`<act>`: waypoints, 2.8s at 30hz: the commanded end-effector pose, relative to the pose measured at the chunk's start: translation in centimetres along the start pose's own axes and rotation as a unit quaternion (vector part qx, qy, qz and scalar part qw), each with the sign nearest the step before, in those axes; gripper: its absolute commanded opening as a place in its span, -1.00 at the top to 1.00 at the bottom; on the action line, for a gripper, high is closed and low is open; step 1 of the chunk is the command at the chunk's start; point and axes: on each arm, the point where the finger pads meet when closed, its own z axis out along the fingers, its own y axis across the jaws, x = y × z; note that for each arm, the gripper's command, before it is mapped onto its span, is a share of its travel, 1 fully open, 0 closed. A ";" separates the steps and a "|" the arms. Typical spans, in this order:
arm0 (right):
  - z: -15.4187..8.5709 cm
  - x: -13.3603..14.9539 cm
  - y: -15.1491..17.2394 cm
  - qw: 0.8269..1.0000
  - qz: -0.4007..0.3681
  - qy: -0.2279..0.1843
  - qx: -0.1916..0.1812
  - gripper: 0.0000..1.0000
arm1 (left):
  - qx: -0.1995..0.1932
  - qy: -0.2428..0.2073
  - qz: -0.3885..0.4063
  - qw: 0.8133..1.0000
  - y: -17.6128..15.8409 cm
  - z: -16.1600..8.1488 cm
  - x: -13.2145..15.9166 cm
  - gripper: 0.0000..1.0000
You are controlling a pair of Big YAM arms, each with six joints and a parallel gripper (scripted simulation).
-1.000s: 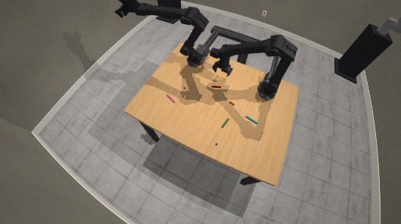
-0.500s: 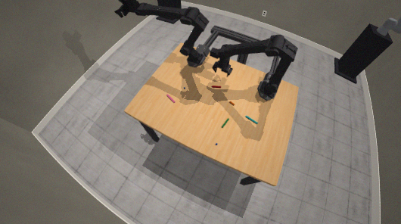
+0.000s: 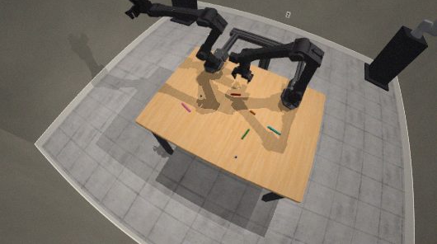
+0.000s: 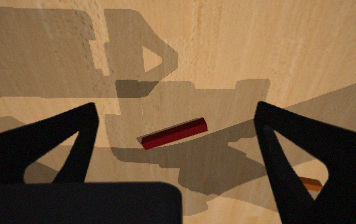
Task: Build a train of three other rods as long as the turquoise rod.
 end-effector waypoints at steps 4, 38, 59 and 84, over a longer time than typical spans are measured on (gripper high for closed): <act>0.3 -4.6 -1.0 0.999 0.006 -0.044 0.012 -1.00 | -0.018 -0.002 -0.007 1.000 1.7 -0.8 0.6 -1.00; 0.3 -4.6 -1.0 0.999 0.006 -0.044 0.012 -1.00 | -0.018 -0.002 -0.007 1.000 1.7 -0.8 0.6 -1.00; 0.3 -4.6 -1.0 0.999 0.006 -0.044 0.012 -1.00 | -0.013 -0.004 -0.257 0.966 -6.7 -0.7 6.3 -1.00; 0.3 -4.6 -1.0 0.999 0.006 -0.044 0.012 -1.00 | -0.006 -0.003 -0.387 0.922 -11.0 -0.2 8.1 -1.00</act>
